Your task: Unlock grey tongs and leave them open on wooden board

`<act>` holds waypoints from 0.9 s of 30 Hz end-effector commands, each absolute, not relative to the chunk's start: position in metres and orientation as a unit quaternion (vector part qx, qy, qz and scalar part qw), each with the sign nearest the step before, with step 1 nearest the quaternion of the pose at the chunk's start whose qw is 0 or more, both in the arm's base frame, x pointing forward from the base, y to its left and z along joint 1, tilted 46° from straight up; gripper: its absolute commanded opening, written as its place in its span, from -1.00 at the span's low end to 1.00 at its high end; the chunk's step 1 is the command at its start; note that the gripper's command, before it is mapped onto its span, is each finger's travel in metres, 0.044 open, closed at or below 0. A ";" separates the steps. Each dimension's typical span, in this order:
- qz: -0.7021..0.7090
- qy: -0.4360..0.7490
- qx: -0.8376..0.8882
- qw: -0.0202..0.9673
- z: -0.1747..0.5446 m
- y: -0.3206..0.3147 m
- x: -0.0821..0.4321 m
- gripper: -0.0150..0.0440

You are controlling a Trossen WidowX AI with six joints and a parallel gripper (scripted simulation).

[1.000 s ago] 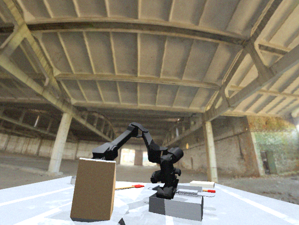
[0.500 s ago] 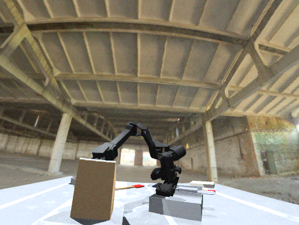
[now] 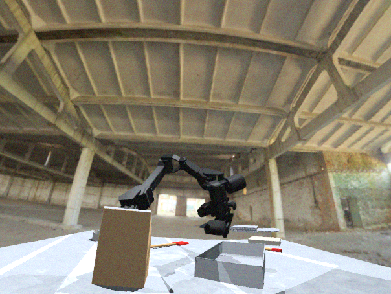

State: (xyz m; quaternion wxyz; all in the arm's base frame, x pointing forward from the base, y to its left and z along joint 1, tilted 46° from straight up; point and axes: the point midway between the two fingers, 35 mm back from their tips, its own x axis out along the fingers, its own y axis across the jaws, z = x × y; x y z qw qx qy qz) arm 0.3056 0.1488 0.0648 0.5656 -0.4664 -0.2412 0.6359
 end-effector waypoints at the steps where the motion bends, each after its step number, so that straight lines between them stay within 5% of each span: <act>1: 0.633 -0.246 -0.468 0.566 0.067 0.148 0.306 -1.00; 27: 0.749 -0.123 -0.515 0.398 0.059 0.144 0.298 -1.00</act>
